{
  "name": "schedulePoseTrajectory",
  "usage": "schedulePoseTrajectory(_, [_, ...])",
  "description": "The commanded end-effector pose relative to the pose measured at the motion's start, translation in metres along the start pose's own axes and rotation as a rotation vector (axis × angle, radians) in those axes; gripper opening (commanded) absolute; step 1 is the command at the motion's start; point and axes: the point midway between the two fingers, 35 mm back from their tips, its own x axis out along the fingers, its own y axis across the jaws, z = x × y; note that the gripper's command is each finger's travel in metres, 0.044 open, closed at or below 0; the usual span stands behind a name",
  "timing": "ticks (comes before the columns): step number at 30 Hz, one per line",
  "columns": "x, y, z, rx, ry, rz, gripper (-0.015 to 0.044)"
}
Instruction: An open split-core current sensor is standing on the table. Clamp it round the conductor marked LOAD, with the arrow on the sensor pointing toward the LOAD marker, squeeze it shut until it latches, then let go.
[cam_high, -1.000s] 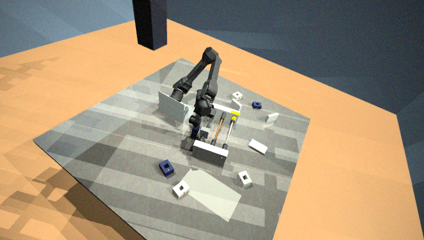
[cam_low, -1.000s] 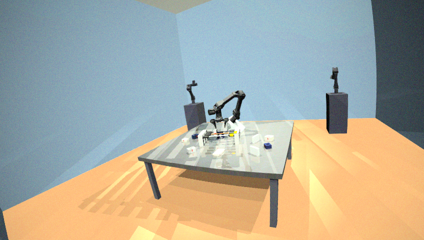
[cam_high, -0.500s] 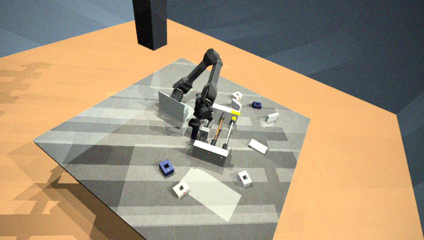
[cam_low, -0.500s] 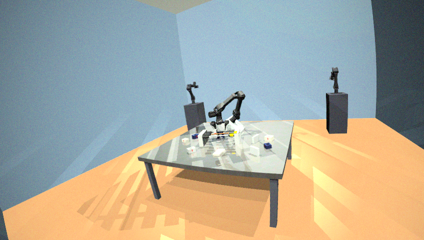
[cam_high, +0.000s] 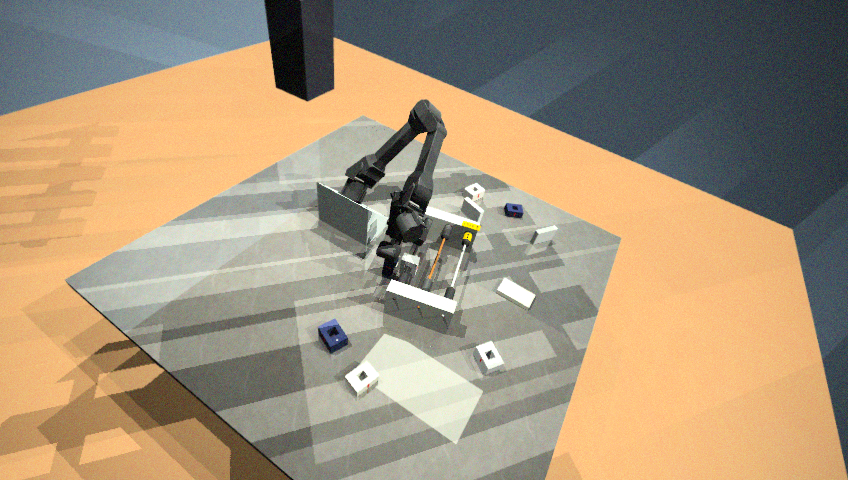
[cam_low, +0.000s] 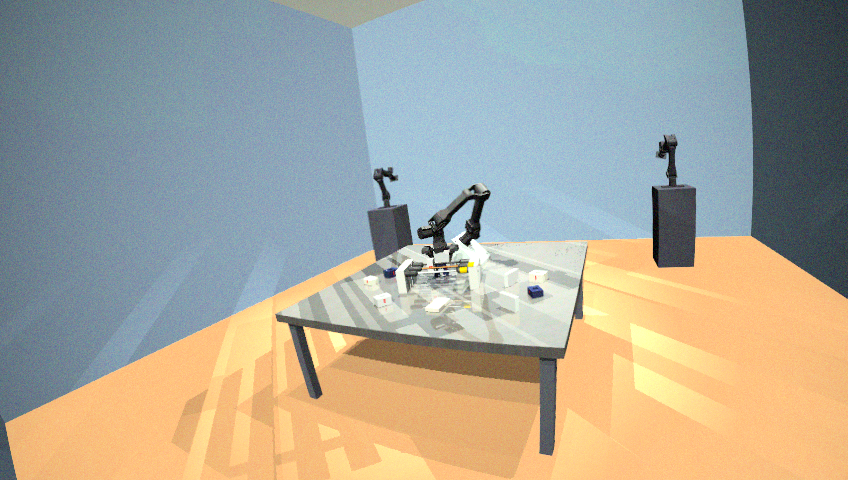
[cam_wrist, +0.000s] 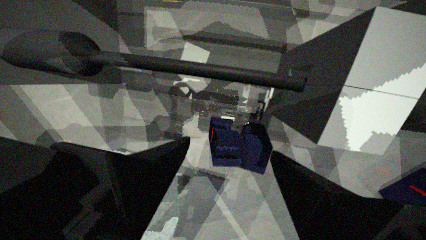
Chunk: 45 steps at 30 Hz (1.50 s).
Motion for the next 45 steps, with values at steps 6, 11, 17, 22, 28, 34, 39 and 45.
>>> schedulePoseTrajectory(6, [-0.001,0.0,0.0,-0.001,-0.001,-0.001,0.0315])
schedulePoseTrajectory(11, [-0.001,0.0,0.0,-0.001,-0.001,-0.001,0.0281])
schedulePoseTrajectory(17, [-0.001,0.0,0.0,-0.001,-0.001,-0.001,0.0241])
schedulePoseTrajectory(22, [-0.004,-0.001,0.001,-0.001,-0.001,-0.002,0.0169])
schedulePoseTrajectory(28, [-0.033,-0.005,0.004,0.003,0.0,-0.007,0.0011])
schedulePoseTrajectory(34, [-0.071,-0.006,0.004,0.007,0.002,-0.006,0.0])
schedulePoseTrajectory(39, [-0.104,-0.003,0.0,0.009,0.003,-0.001,0.0])
schedulePoseTrajectory(45, [-0.115,-0.002,0.001,-0.006,0.003,0.001,0.0])
